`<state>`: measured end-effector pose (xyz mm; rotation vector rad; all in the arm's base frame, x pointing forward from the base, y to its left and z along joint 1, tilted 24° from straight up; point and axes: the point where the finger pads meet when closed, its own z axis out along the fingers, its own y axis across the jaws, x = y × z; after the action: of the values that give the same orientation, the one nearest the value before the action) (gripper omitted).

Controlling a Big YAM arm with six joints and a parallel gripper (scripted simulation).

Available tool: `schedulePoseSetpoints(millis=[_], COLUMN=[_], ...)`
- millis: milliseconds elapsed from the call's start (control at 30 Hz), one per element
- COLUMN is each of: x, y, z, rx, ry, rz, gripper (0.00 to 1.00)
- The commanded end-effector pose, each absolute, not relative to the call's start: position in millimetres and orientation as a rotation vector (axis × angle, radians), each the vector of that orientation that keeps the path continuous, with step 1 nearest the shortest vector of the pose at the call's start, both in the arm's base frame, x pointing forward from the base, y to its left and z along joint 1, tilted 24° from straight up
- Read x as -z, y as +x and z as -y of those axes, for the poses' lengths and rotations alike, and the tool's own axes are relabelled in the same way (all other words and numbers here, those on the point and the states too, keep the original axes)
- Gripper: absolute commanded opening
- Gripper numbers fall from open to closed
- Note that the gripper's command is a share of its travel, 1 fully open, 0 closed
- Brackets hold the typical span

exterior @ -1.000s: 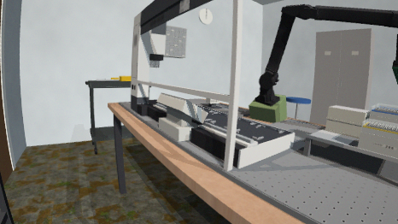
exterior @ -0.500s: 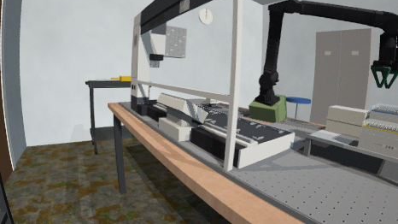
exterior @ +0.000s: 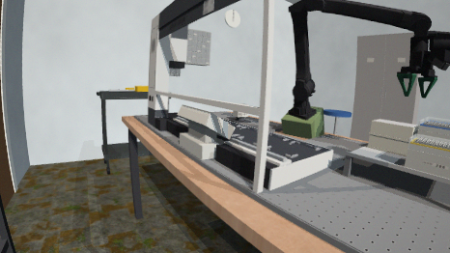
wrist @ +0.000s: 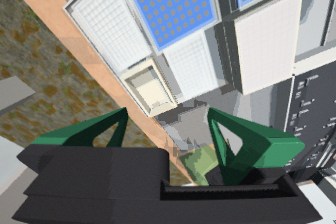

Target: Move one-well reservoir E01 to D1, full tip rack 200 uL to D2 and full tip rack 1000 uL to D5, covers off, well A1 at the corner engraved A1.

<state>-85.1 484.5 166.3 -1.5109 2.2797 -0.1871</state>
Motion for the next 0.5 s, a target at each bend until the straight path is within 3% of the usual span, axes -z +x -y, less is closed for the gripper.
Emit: schedulePoseSetpoints(millis=[0, 467], x=[-185, -188], y=[-76, -47], z=[-478, -423], rx=[0.092, 0.036], ry=[-1.355, -1.064], rz=[-2.357, -2.498], gripper=[1.00, 1.00])
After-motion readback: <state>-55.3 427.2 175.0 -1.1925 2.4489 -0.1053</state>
